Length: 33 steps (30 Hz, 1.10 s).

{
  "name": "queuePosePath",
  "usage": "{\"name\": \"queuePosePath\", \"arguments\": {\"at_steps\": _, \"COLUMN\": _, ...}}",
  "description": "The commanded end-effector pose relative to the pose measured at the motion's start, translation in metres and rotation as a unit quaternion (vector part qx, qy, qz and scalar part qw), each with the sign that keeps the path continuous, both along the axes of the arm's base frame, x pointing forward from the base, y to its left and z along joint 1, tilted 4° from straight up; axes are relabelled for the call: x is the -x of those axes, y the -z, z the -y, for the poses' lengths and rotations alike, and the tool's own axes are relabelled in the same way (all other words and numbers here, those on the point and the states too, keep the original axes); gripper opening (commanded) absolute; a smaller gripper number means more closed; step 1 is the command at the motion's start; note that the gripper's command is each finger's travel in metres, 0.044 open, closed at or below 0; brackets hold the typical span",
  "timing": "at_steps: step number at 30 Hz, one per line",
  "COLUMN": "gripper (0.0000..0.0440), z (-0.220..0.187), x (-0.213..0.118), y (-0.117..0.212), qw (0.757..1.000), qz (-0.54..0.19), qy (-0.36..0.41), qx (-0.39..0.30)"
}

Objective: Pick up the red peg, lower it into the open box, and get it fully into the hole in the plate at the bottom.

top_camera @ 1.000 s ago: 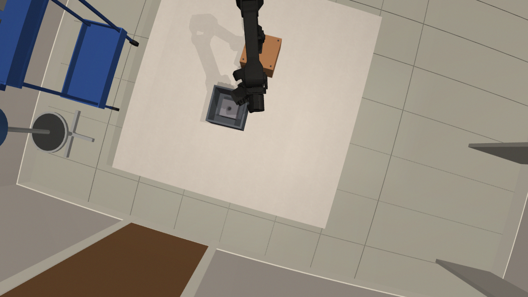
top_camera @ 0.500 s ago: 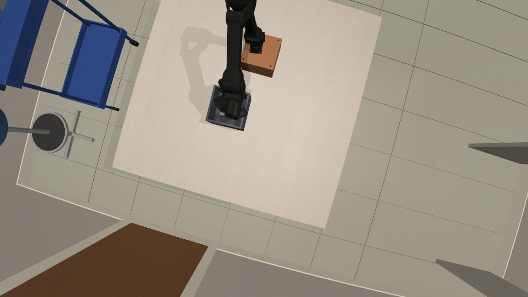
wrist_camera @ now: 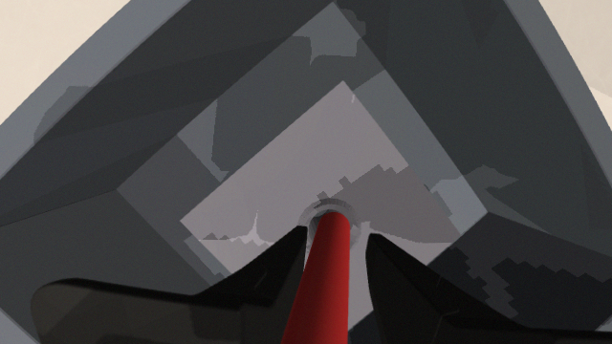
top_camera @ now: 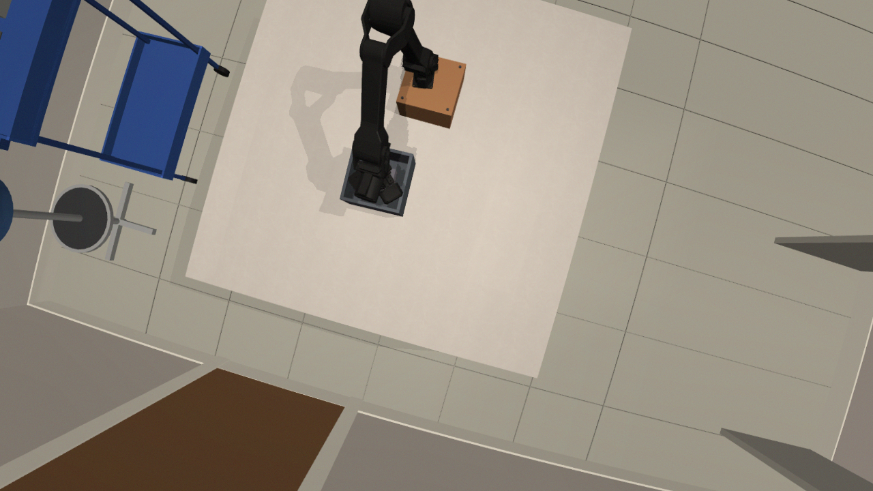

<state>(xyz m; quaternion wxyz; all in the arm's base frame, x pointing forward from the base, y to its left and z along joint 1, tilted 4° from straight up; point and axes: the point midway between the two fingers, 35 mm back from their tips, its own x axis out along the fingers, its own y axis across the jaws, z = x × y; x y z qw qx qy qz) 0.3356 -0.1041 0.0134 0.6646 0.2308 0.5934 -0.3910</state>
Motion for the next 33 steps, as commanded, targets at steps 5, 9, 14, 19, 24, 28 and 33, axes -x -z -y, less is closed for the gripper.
{"name": "queuePosePath", "arguments": {"at_steps": 5, "gripper": 0.0162, "z": 0.012, "x": -0.010, "y": 0.004, "qw": 0.999, "qz": 0.000, "qy": -0.031, "qx": -0.013}}
{"name": "queuePosePath", "arguments": {"at_steps": 9, "gripper": 0.0241, "z": 0.014, "x": -0.023, "y": 0.001, "qw": 0.999, "qz": 0.006, "qy": -0.034, "qx": -0.024}}
{"name": "queuePosePath", "arguments": {"at_steps": 14, "gripper": 0.0359, "z": 0.017, "x": -0.042, "y": -0.003, "qw": 0.998, "qz": 0.016, "qy": -0.035, "qx": -0.041}}
{"name": "queuePosePath", "arguments": {"at_steps": 19, "gripper": 0.0440, "z": 0.017, "x": -0.065, "y": -0.011, "qw": 0.997, "qz": 0.036, "qy": -0.039, "qx": -0.061}}
{"name": "queuePosePath", "arguments": {"at_steps": 24, "gripper": 0.0440, "z": 0.014, "x": -0.092, "y": -0.023, "qw": 0.993, "qz": 0.069, "qy": -0.050, "qx": -0.076}}
{"name": "queuePosePath", "arguments": {"at_steps": 28, "gripper": 0.0440, "z": 0.013, "x": -0.104, "y": -0.029, "qw": 0.991, "qz": 0.086, "qy": -0.057, "qx": -0.082}}
{"name": "queuePosePath", "arguments": {"at_steps": 33, "gripper": 0.0440, "z": 0.013, "x": -0.105, "y": -0.030, "qw": 0.991, "qz": 0.087, "qy": -0.057, "qx": -0.082}}
